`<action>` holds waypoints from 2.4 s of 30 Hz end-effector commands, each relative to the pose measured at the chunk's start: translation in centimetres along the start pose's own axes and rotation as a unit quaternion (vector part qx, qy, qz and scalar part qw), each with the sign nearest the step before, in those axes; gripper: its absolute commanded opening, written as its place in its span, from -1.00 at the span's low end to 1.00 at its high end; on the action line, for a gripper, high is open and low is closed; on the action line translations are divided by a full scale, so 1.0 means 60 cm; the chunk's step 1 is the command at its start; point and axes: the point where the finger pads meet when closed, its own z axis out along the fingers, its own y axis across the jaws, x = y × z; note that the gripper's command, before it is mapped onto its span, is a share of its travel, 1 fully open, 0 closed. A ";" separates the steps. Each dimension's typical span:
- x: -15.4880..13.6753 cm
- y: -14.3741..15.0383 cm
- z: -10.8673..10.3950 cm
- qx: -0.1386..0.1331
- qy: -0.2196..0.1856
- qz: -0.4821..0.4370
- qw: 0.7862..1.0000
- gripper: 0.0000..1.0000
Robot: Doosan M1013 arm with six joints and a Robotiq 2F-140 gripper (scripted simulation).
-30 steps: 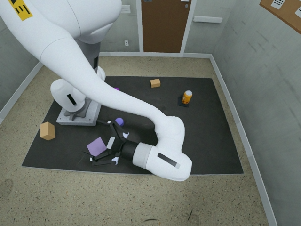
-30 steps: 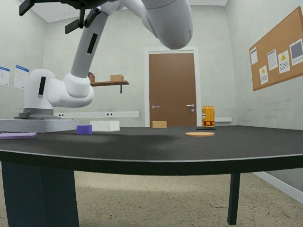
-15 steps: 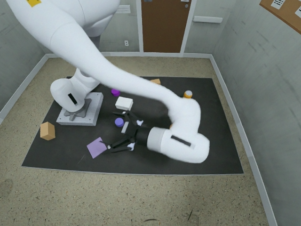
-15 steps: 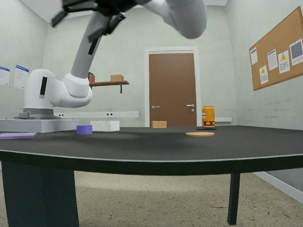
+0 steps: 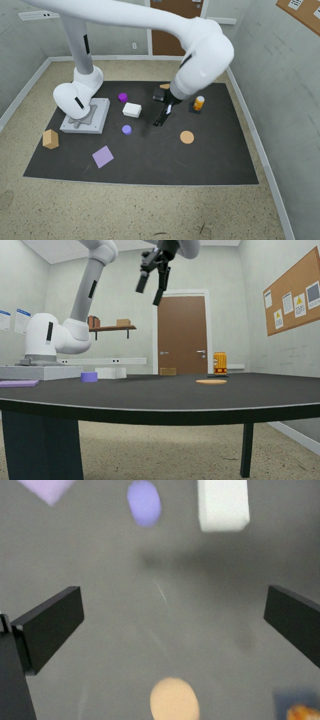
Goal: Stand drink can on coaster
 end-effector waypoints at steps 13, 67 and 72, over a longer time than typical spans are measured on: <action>-0.261 0.324 0.024 0.030 -0.189 0.006 0.982 1.00; -0.511 0.503 0.203 0.033 -0.188 0.008 0.982 -0.80; -0.511 0.503 0.203 0.033 -0.188 0.008 0.982 -0.80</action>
